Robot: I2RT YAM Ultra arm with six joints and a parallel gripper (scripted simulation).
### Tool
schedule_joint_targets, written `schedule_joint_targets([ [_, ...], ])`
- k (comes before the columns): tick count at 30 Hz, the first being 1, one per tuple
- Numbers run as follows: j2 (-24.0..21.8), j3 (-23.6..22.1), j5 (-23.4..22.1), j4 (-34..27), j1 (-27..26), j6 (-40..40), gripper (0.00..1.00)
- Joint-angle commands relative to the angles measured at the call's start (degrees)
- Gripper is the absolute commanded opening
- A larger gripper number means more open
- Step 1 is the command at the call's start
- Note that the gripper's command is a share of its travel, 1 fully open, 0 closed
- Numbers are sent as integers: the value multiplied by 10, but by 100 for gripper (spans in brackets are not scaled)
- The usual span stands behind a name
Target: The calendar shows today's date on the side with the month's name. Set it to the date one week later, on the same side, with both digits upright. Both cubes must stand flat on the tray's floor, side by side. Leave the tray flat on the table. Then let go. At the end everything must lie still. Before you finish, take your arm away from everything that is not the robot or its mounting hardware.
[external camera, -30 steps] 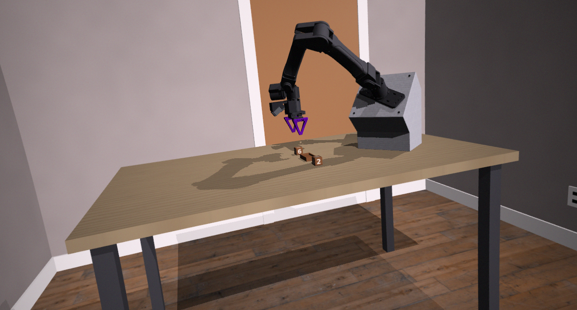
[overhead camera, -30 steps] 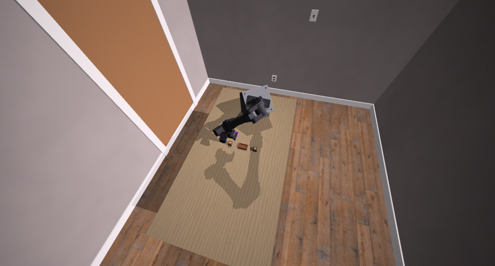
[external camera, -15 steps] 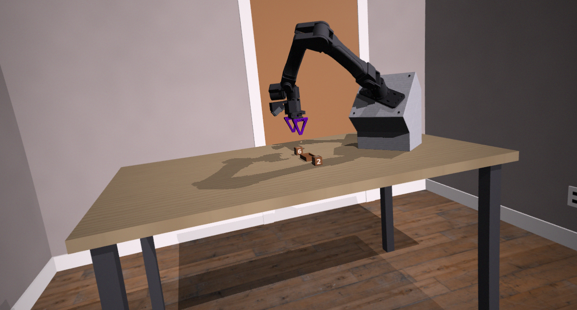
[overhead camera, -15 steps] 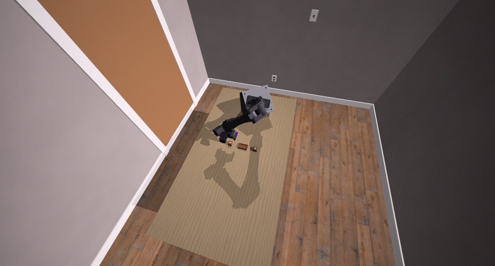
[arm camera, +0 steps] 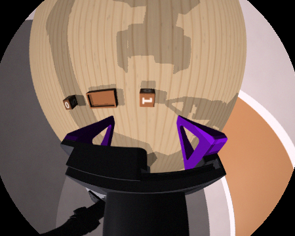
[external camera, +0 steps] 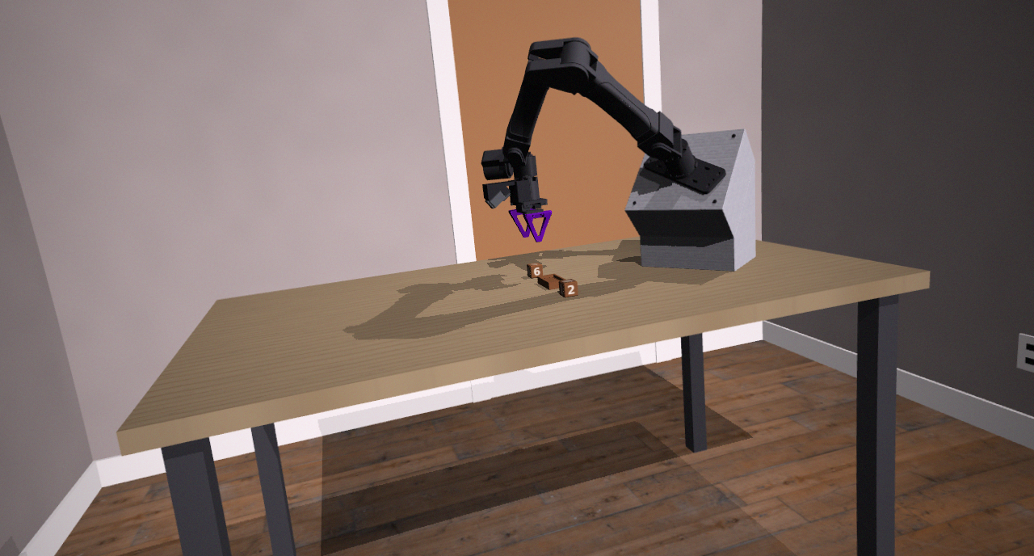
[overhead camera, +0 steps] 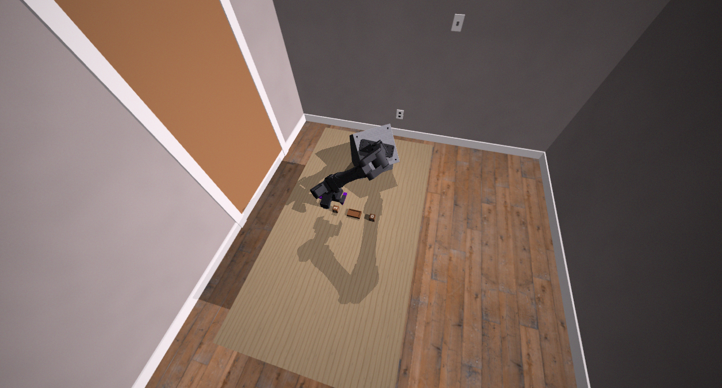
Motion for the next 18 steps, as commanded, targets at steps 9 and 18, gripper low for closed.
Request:
schedule_joint_targets([
  [9,-9,1,-3,0,-10,6,100],
  [18,-36,-14,10,6,18,107,100],
])
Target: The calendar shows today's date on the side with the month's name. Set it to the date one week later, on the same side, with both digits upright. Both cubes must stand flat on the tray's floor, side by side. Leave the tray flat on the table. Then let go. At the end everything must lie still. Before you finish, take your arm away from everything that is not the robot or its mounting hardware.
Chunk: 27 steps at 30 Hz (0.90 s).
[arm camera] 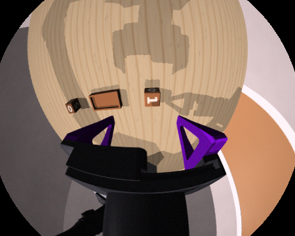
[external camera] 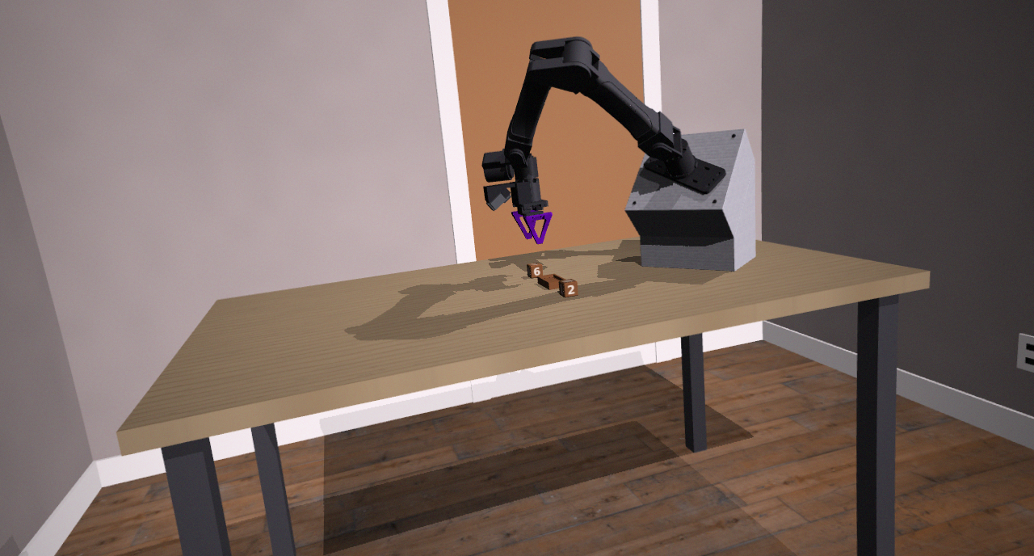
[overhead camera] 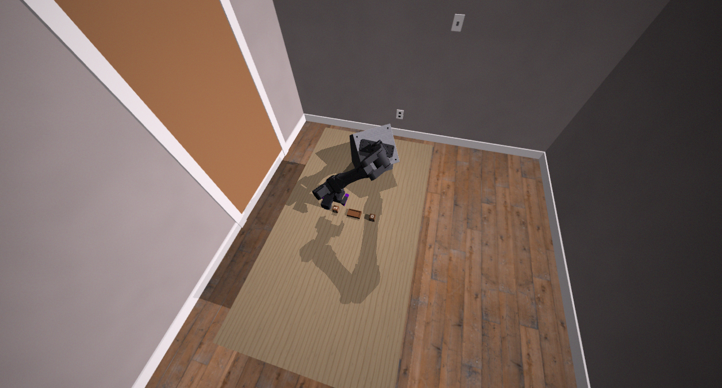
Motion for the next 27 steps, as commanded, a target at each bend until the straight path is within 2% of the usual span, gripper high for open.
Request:
schedule_joint_targets([
  [1,-31,-5,7,4,11,84,100],
  [5,-69,-26,24,12,49,223,100],
  [10,-99,-43,39,19,81,336,100],
  [13,-104,-45,41,20,86,353,100],
  [15,-130,-59,53,25,112,447,100],
  [16,-130,-60,53,25,113,449,100],
  [17,-144,-67,59,28,127,499,100],
  [20,-157,-75,66,31,141,549,100],
  [27,-207,-102,89,41,192,733,100],
])
